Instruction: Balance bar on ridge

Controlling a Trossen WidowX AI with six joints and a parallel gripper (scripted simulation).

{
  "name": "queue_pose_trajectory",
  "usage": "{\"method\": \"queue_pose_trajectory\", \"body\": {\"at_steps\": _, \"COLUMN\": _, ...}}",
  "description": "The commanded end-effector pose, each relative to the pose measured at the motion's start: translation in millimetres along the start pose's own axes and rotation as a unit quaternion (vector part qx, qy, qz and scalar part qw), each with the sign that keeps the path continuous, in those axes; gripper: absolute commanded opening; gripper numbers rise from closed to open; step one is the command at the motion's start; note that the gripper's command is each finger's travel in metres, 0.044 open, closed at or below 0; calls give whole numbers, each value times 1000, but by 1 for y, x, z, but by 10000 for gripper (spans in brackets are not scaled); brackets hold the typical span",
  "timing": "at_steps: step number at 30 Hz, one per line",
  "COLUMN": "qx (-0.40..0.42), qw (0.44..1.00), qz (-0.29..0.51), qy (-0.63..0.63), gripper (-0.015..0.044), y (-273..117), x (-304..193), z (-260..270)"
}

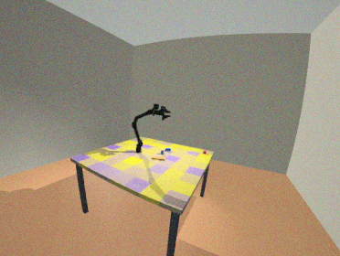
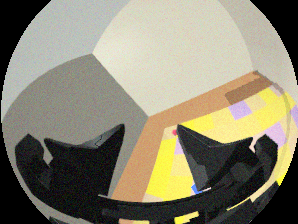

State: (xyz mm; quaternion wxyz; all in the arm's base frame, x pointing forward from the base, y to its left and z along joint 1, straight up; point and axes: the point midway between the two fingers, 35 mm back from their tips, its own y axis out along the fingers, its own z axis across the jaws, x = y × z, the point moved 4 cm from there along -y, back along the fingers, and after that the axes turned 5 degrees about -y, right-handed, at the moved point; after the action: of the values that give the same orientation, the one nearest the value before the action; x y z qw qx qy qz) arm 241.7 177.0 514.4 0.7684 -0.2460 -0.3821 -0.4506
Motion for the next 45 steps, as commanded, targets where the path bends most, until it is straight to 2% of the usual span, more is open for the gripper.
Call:
{"method": "queue_pose_trajectory", "body": {"at_steps": 1, "qx": -37, "qw": 999, "qz": 17, "qy": -32, "gripper": 315, "y": 15, "x": -10, "z": -19}}
{"method": "queue_pose_trajectory", "body": {"at_steps": 12, "qx": -150, "qw": 970, "qz": 116, "qy": -155, "gripper": 315, "y": 49, "x": -42, "z": -98}}
{"method": "queue_pose_trajectory", "body": {"at_steps": 22, "qx": -227, "qw": 917, "qz": 229, "qy": -234, "gripper": 315, "y": 59, "x": -68, "z": -176}}
{"method": "queue_pose_trajectory", "body": {"at_steps": 34, "qx": -276, "qw": 837, "qz": 380, "qy": -280, "gripper": 315, "y": 44, "x": -98, "z": -266}}
{"method": "queue_pose_trajectory", "body": {"at_steps": 45, "qx": -275, "qw": 762, "qz": 517, "qy": -278, "gripper": 315, "y": 9, "x": -125, "z": -336}}
